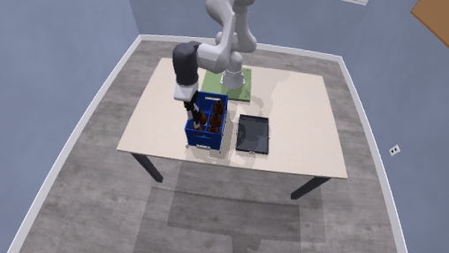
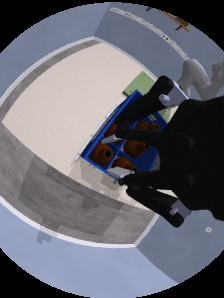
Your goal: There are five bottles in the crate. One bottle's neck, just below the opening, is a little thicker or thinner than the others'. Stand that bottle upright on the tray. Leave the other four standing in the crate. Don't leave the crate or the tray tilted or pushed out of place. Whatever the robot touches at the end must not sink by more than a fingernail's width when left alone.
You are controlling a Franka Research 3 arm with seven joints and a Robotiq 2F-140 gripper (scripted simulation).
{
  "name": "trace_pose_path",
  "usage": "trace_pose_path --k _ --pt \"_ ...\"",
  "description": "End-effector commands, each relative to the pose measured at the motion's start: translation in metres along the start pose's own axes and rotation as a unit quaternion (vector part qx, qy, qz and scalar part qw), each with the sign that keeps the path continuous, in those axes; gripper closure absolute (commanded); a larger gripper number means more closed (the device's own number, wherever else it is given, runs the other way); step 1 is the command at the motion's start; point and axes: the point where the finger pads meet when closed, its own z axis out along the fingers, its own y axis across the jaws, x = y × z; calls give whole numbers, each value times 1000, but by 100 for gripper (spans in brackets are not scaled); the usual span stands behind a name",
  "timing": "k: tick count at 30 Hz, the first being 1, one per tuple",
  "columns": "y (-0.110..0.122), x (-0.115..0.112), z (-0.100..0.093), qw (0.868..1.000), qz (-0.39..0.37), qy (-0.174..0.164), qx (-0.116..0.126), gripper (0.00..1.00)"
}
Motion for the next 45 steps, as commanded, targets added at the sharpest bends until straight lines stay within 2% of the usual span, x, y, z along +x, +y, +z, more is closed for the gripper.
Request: trace_pose_path --k 1,13,23,24,45 --pt "3 -5 -12 1000 -1 -7 -5 56" --pt "2 -5 -35 1000 -1 -7 -5 56" --pt "2 -5 -38 1000 -1 -7 -5 56" --pt "2 -5 -38 1000 -1 -7 -5 90" --pt "2 -5 -38 1000 -1 -7 -5 90"
